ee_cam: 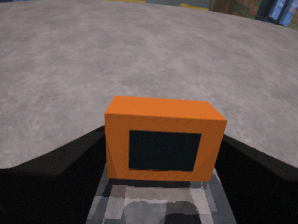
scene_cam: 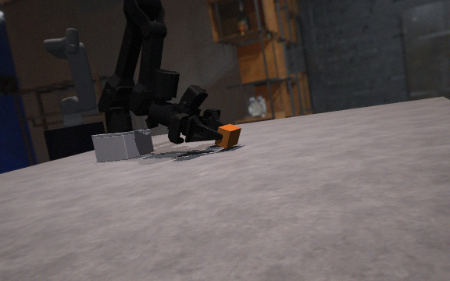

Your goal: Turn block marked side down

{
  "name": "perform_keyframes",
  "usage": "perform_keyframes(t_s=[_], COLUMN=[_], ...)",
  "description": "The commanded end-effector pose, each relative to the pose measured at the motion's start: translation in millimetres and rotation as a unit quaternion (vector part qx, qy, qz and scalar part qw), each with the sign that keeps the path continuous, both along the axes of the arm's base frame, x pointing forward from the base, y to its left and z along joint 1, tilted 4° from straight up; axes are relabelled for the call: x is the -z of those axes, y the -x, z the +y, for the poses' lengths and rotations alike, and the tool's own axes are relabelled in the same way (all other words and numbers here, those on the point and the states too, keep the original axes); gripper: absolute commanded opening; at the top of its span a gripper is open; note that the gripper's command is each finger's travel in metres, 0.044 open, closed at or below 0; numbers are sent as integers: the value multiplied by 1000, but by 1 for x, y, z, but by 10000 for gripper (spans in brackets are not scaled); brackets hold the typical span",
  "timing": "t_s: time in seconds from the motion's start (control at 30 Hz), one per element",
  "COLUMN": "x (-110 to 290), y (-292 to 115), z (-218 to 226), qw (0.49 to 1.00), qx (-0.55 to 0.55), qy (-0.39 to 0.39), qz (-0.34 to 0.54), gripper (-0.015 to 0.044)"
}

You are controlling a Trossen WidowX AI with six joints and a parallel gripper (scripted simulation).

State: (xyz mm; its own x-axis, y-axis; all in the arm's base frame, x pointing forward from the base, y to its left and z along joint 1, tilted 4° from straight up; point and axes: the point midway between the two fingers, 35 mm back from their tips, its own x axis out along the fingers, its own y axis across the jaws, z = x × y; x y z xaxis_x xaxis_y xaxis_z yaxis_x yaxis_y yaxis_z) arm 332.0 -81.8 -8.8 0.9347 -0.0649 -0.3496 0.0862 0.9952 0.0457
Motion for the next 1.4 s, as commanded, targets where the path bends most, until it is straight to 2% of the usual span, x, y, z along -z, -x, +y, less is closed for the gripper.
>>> perform_keyframes(t_s=[0.0,0.43,1.37], x=[0,0,0], y=[0,0,0], z=[0,0,0], qw=[1000,1000,1000], qx=[-2,-2,-2], qy=[-1,-1,-1], qz=[-2,-2,-2], gripper=[105,440,440])
